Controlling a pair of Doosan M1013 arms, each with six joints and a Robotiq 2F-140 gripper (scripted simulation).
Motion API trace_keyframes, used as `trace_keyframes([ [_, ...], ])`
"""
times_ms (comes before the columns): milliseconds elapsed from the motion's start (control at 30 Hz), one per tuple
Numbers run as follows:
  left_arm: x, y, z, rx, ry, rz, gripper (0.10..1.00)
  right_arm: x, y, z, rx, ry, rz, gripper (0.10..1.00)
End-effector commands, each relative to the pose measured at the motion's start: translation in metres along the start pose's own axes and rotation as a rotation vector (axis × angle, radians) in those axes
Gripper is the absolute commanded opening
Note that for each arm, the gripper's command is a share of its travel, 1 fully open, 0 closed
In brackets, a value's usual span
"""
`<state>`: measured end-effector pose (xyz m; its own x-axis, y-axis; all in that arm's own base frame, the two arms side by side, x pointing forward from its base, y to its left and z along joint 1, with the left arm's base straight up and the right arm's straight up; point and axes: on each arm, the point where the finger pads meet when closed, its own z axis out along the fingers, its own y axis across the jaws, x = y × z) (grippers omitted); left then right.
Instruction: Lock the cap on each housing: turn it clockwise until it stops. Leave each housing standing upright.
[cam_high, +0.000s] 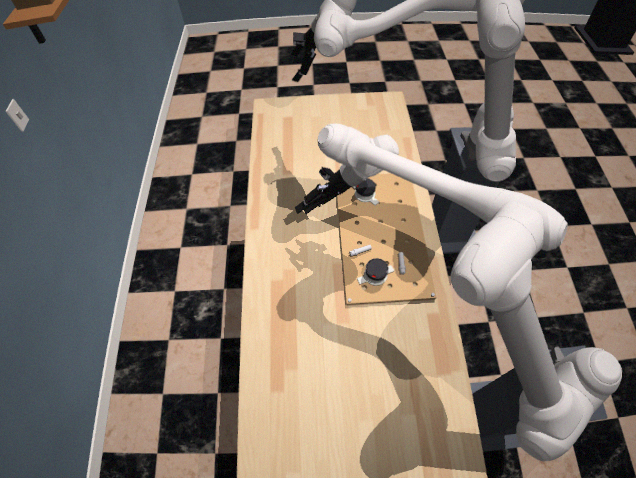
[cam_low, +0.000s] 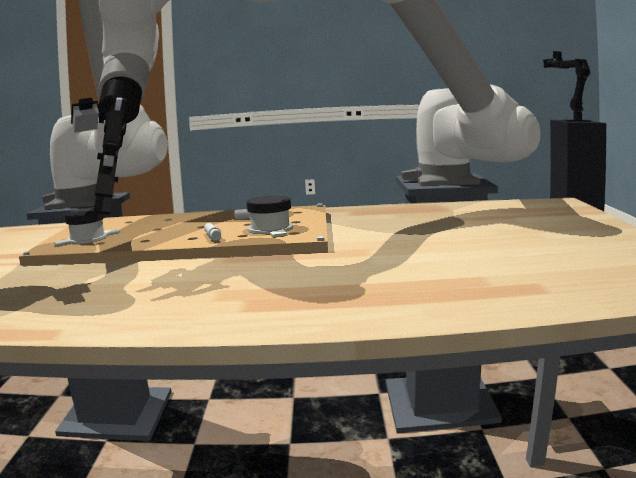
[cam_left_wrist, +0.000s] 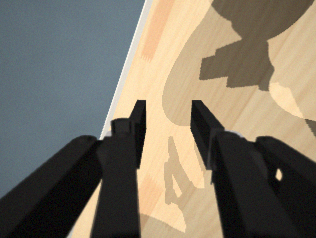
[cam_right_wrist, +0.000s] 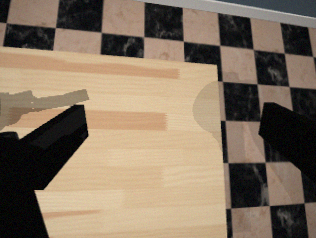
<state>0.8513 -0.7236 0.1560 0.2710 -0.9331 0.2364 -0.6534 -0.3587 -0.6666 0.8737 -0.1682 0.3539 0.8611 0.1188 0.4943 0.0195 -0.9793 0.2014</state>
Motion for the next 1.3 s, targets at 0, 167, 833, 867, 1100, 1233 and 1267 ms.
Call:
trace_keyframes([
  [0,-0.016,0.015,-0.016,-0.041,-0.06,0.051,0.339,-0.012,-0.011,-0.008,0.012,-0.033,0.005,1.0],
  [167,-0.038,0.037,-0.037,-0.096,-0.143,0.124,0.339,-0.031,-0.029,-0.02,0.032,-0.086,0.013,1.0],
  [833,-0.12,0.119,-0.108,-0.296,-0.441,0.389,0.339,-0.098,-0.092,-0.061,0.1,-0.274,0.038,1.0],
  [867,-0.125,0.124,-0.112,-0.308,-0.458,0.405,0.339,-0.102,-0.095,-0.063,0.105,-0.285,0.04,1.0],
  [1100,-0.148,0.142,-0.13,-0.359,-0.54,0.473,0.339,-0.119,-0.111,-0.073,0.122,-0.335,0.046,1.0],
  [1233,-0.167,0.161,-0.146,-0.404,-0.608,0.535,0.339,-0.134,-0.125,-0.082,0.138,-0.377,0.052,1.0],
  [1267,-0.172,0.165,-0.15,-0.415,-0.624,0.549,0.339,-0.138,-0.129,-0.085,0.141,-0.387,0.054,1.0],
])
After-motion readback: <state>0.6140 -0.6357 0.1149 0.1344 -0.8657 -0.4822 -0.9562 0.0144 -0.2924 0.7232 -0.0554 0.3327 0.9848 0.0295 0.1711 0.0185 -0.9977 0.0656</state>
